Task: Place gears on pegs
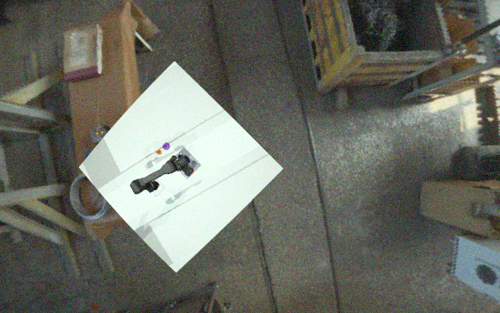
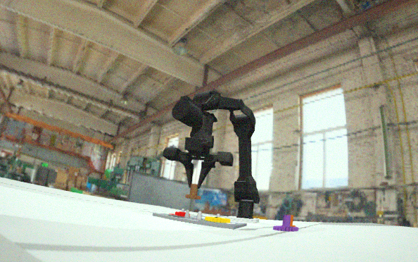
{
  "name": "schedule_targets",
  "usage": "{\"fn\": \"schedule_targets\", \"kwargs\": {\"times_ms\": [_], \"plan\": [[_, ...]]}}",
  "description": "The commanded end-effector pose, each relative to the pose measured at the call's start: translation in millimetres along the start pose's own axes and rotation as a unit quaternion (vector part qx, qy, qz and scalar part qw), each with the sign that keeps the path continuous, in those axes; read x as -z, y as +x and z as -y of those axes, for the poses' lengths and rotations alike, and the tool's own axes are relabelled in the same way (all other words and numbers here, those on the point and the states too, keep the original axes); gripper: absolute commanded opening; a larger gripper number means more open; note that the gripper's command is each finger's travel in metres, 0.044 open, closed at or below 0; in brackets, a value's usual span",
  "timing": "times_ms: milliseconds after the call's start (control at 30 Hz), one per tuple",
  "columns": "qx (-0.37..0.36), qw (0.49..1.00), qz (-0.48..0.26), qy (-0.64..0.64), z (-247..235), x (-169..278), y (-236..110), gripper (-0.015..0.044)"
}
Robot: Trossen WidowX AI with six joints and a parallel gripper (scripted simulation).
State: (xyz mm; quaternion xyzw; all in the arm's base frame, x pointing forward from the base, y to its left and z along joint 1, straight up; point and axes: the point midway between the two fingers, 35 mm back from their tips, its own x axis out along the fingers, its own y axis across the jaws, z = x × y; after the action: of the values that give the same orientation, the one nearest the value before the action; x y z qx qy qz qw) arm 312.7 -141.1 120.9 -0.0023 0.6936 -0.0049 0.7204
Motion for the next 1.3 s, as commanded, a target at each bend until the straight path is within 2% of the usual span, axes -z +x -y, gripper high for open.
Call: {"fn": "schedule_targets", "kwargs": {"times_ms": [0, 800, 1267], "plan": [[0.001, 1.000, -0.002, -0.004, 8.4, -0.5, 4.4, 0.0000], [0.001, 1.000, -0.002, -0.008, 8.9, -2.8, 2.3, 0.0000], [0.001, 0.993, -0.002, -0.115, 8.6, -2.2, 20.6, 0.0000]]}}
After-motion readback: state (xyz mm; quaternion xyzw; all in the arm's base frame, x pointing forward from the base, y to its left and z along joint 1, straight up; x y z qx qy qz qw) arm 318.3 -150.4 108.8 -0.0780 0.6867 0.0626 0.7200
